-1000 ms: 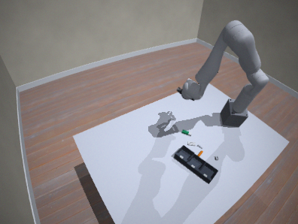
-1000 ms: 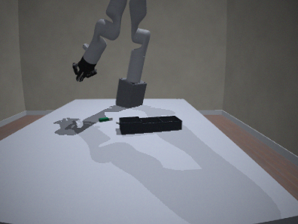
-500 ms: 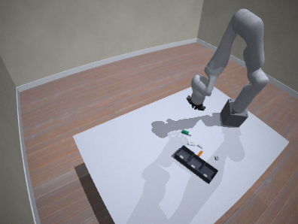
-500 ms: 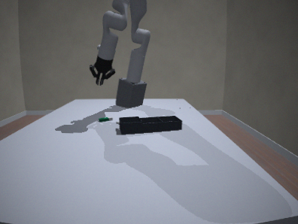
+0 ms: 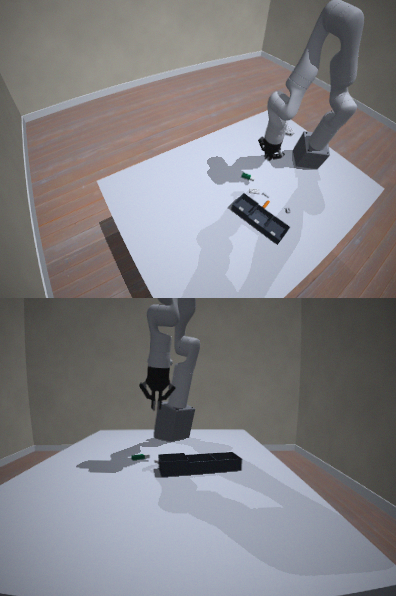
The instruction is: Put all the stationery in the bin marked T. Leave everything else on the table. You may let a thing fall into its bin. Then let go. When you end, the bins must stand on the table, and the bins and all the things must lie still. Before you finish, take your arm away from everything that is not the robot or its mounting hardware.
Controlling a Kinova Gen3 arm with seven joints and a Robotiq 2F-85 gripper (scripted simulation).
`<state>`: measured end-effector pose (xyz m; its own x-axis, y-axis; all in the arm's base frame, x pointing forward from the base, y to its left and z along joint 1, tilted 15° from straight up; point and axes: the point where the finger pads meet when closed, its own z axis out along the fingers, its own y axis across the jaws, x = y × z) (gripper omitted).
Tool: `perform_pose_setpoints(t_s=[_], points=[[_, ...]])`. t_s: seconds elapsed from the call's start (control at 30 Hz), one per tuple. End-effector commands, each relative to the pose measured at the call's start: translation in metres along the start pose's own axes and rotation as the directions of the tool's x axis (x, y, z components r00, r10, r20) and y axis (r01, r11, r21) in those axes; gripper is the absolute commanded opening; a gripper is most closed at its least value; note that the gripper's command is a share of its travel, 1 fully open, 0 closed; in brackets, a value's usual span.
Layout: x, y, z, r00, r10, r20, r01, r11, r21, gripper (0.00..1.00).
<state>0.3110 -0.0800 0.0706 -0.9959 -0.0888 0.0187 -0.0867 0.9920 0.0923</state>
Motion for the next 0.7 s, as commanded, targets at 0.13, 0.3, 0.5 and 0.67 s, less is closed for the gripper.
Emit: perform_pose_setpoints(t_s=[0.13,0.3,0.5,0.67], points=[[-0.019,0.026,-0.023,0.992,0.061,0.113,-0.056,0.997,-0.049,0.09],[-0.035,0.048,-0.041,0.97,0.127,0.209,-0.107,0.989,-0.105,0.09],[-0.036,0.05,-0.042,0.97,0.127,0.209,-0.107,0.989,-0.105,0.09],[-0.036,0.05,-0.042,0.97,0.127,0.209,-0.107,0.989,-0.105,0.09]])
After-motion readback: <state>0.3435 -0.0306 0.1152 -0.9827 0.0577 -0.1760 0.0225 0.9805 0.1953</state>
